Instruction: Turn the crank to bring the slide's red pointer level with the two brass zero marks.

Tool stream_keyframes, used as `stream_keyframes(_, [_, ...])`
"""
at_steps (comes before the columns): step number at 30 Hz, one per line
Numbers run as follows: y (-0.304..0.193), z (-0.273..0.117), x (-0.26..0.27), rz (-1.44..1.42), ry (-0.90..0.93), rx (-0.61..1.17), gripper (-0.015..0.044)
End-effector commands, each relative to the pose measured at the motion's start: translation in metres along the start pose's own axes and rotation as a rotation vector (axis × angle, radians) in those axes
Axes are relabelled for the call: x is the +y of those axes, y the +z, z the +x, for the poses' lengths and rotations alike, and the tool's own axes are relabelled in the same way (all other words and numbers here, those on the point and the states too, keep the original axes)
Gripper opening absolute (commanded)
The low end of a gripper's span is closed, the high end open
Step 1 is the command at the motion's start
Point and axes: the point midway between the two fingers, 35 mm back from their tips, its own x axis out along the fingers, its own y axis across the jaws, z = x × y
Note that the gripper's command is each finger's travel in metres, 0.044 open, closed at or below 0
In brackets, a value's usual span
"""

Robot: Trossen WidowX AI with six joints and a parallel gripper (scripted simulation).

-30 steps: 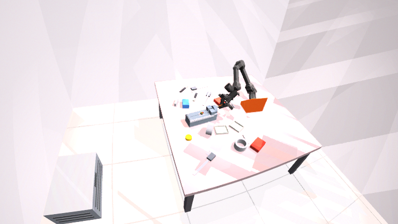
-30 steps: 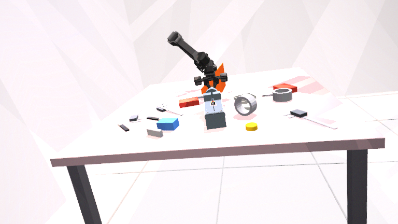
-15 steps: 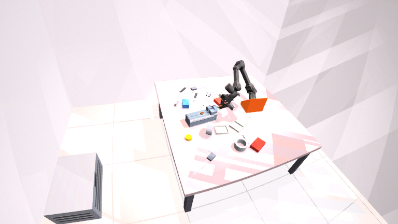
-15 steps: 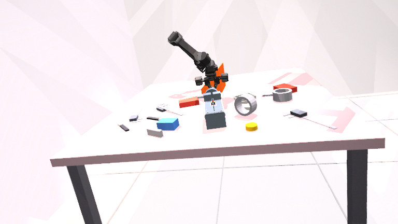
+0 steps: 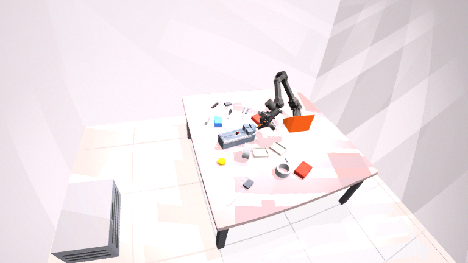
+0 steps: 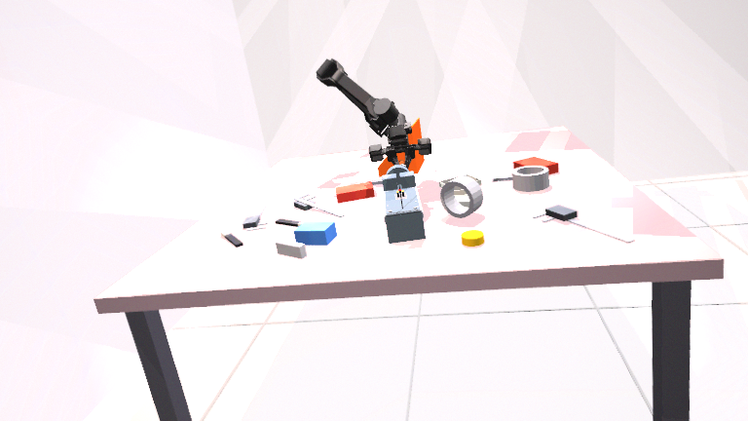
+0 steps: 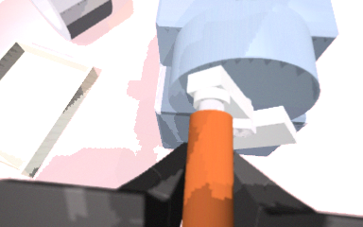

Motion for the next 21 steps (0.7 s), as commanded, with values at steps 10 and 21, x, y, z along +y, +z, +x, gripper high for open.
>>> stream_keyframes(10, [-0.008,0.008,0.012,-0.008,0.02,0.003,0.0])
stream_keyframes(21, [-0.017,0.017,0.015,-0.008,0.02,0.003,0.0])
